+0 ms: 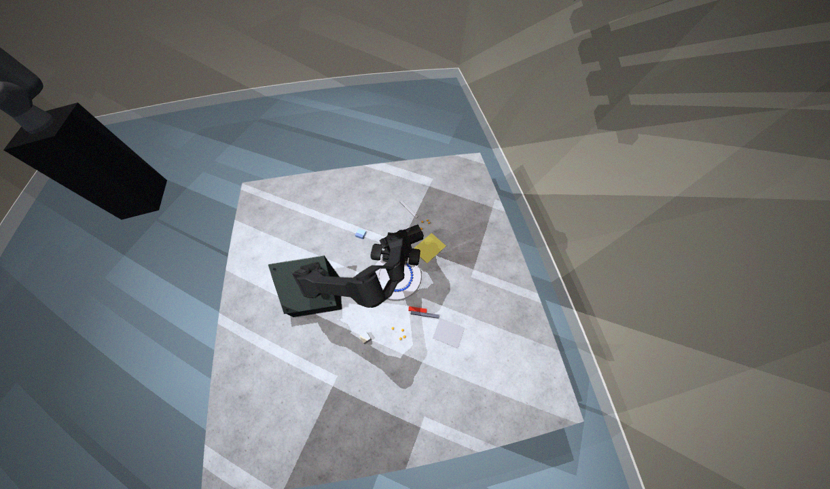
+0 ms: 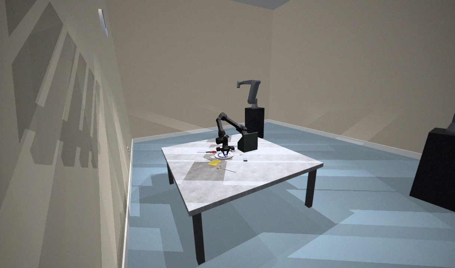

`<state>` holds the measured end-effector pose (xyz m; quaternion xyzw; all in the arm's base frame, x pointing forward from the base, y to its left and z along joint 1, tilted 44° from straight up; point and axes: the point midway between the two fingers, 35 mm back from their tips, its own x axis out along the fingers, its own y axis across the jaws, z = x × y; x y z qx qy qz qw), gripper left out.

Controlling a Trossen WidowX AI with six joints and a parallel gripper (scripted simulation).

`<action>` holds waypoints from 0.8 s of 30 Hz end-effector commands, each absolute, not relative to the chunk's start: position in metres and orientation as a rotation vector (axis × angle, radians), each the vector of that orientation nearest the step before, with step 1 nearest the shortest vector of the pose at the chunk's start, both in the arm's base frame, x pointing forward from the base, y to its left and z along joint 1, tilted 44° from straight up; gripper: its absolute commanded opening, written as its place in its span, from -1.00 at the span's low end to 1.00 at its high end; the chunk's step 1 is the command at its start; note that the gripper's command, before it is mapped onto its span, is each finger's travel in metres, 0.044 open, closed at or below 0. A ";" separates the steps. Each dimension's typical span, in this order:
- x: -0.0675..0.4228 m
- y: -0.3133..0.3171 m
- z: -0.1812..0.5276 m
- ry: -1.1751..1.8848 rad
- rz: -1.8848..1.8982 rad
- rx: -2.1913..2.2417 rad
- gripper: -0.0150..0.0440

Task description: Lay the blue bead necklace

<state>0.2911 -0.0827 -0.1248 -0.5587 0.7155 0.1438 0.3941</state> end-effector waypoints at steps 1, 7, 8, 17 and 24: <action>0.289 -0.085 -0.128 1.823 0.369 -1.425 -0.08; 0.290 -0.084 -0.126 1.817 0.366 -1.417 -0.44; 0.290 -0.084 -0.126 1.817 0.366 -1.417 -0.49; 0.290 -0.084 -0.126 1.817 0.366 -1.417 -0.49; 0.290 -0.084 -0.126 1.817 0.366 -1.417 -0.49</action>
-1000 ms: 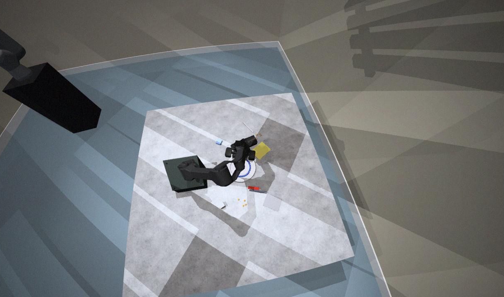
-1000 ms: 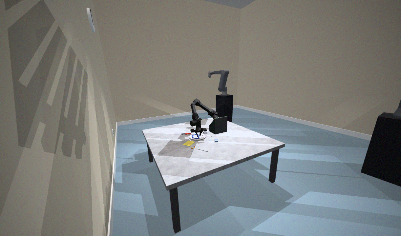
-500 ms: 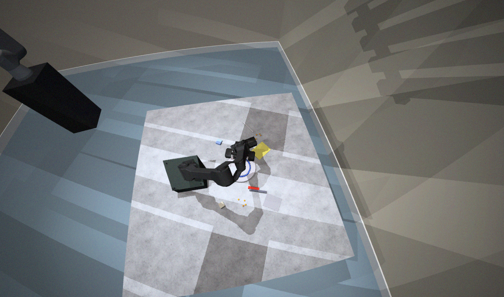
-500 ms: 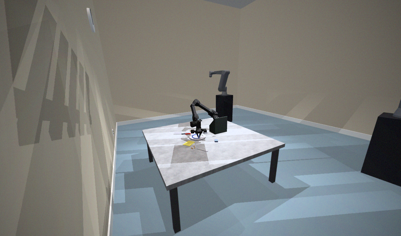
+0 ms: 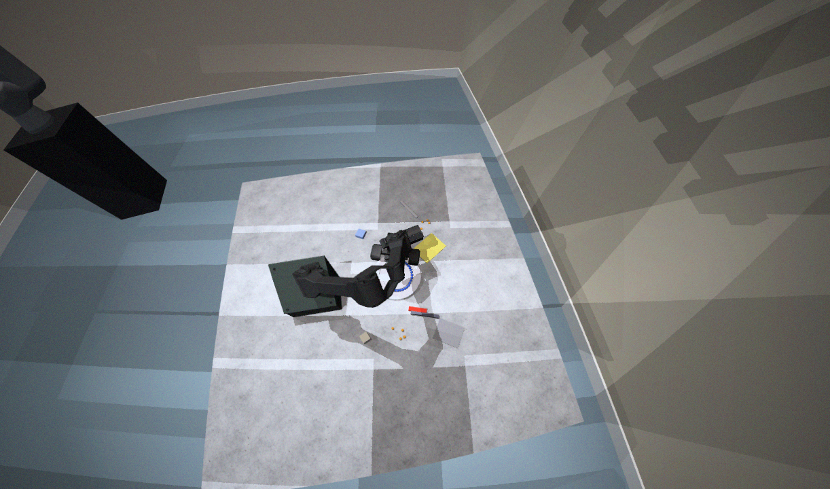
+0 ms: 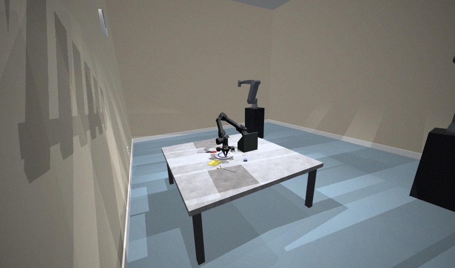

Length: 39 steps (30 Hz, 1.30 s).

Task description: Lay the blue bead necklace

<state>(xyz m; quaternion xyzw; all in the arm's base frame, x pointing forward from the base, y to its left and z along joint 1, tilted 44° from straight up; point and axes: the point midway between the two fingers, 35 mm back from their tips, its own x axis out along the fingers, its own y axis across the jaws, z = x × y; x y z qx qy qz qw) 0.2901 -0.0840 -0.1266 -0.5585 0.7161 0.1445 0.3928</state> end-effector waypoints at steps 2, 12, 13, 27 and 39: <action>0.290 -0.084 -0.126 1.817 0.366 -1.417 -0.49; 0.289 -0.080 -0.122 1.823 0.369 -1.425 -0.49; 0.289 -0.080 -0.122 1.823 0.369 -1.425 -0.49; 0.285 -0.070 -0.131 1.823 0.369 -1.424 -0.49; 0.286 -0.075 -0.134 1.818 0.362 -1.423 -0.31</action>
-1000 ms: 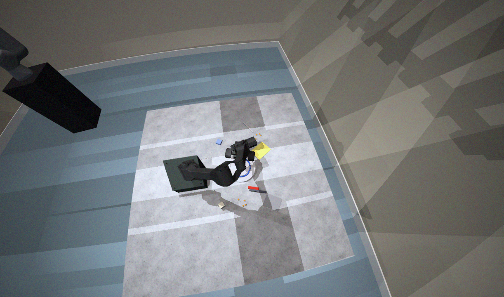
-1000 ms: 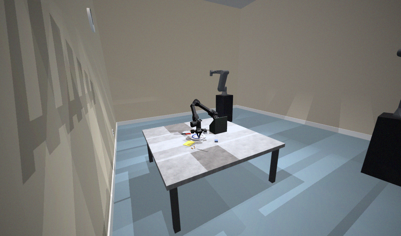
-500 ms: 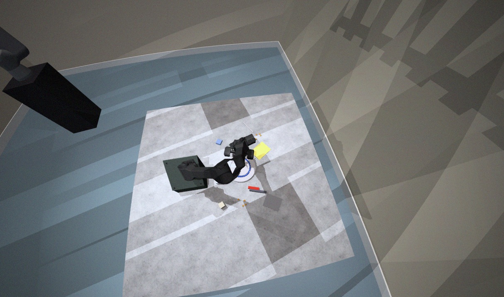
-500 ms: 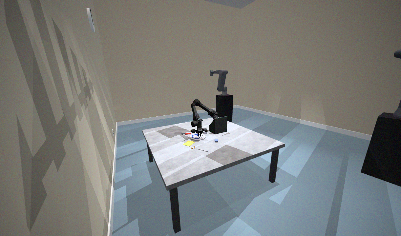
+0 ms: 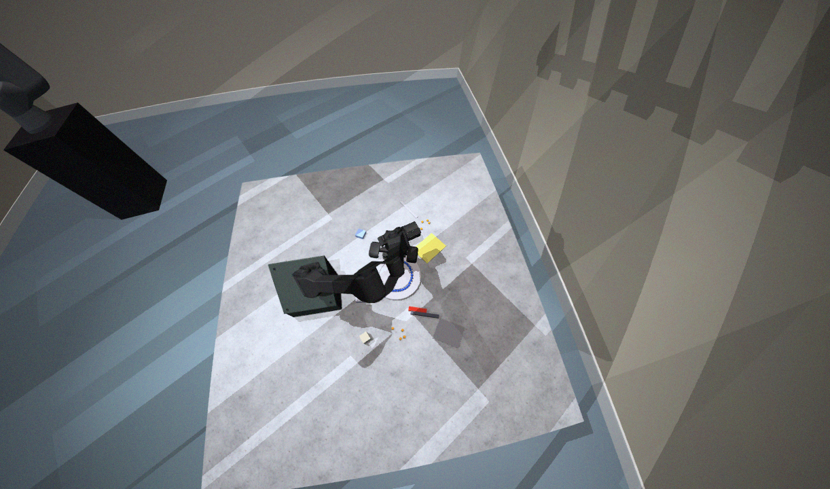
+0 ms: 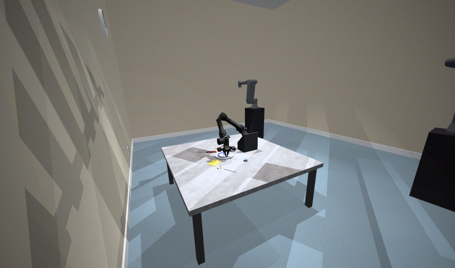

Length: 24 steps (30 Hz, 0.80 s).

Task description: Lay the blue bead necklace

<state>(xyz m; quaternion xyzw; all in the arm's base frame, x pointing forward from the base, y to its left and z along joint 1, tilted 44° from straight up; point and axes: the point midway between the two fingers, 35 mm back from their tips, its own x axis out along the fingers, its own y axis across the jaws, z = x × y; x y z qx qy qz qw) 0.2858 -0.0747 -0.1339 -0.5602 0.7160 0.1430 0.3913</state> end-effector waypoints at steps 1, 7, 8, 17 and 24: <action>0.286 -0.075 -0.134 1.818 0.362 -1.423 -0.22; 0.286 -0.075 -0.134 1.818 0.362 -1.423 0.31; 0.286 -0.075 -0.134 1.818 0.362 -1.423 0.40; 0.285 -0.071 -0.131 1.823 0.369 -1.424 1.00; 0.285 -0.070 -0.130 1.823 0.369 -1.424 1.00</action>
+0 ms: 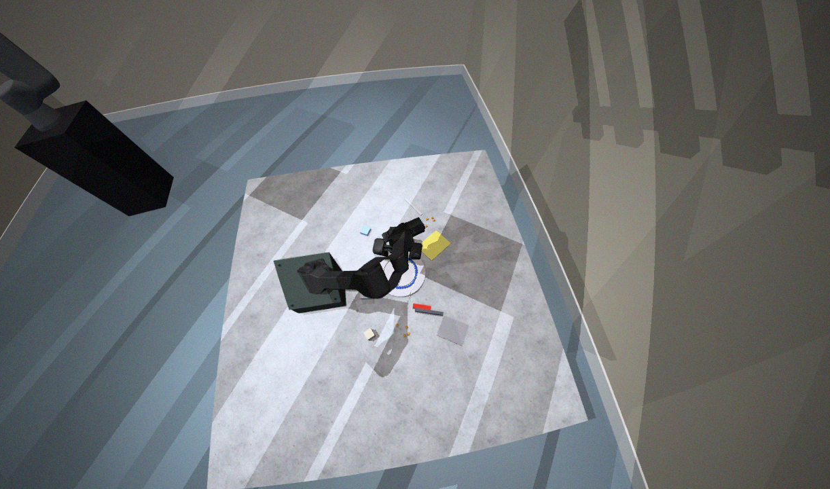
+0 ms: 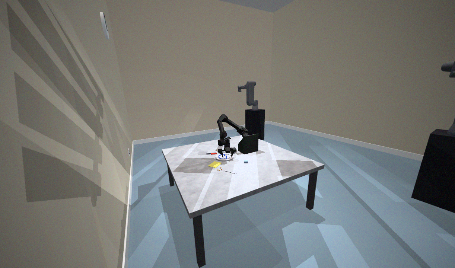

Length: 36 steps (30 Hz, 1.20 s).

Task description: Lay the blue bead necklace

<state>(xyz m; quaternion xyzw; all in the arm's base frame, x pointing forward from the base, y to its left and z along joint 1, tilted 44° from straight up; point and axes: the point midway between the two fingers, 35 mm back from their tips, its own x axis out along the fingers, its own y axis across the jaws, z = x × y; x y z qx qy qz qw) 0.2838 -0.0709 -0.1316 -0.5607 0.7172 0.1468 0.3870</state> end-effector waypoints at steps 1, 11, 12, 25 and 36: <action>0.285 -0.070 -0.130 1.823 0.369 -1.424 1.00; 0.285 -0.070 -0.130 1.823 0.369 -1.424 1.00; 0.285 -0.070 -0.130 1.823 0.369 -1.424 1.00; 0.287 -0.060 -0.109 1.818 0.310 -1.380 0.56; 0.289 -0.061 -0.105 1.809 0.282 -1.368 -0.08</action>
